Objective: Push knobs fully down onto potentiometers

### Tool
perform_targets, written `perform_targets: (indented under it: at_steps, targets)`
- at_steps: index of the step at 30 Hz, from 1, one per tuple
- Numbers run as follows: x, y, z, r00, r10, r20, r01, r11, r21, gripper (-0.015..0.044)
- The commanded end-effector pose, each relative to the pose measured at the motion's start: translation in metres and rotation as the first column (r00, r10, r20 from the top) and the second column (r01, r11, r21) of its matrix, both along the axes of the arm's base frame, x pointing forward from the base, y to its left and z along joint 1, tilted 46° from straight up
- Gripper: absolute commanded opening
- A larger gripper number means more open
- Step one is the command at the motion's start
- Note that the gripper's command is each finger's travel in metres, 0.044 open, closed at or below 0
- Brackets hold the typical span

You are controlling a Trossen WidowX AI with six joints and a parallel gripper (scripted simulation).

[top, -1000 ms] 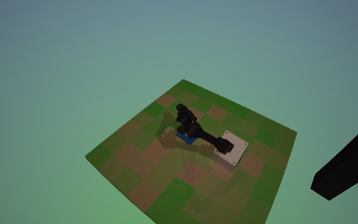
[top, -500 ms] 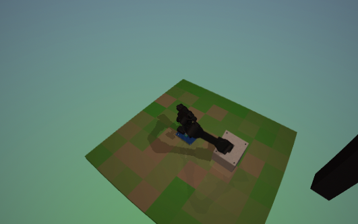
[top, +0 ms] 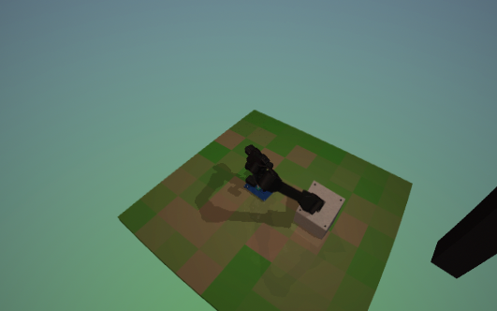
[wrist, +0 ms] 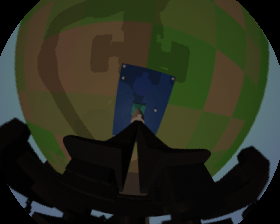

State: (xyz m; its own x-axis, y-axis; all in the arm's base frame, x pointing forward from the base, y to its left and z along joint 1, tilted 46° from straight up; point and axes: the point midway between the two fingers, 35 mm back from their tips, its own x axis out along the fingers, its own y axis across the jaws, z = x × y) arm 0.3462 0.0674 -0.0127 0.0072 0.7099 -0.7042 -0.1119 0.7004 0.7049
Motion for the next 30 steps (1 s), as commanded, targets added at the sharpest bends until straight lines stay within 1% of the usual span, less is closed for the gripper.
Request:
perform_targets:
  at_steps: [1, 30]
  targets:
    - [0.0009, 0.0121, -0.0085, 1.000, 0.024, 0.003, -0.024, 1.000, 0.003, 0.0000]
    - [0.0009, 0.0144, -0.0108, 1.000, 0.024, 0.003, -0.024, 1.000, 0.003, 0.0000]
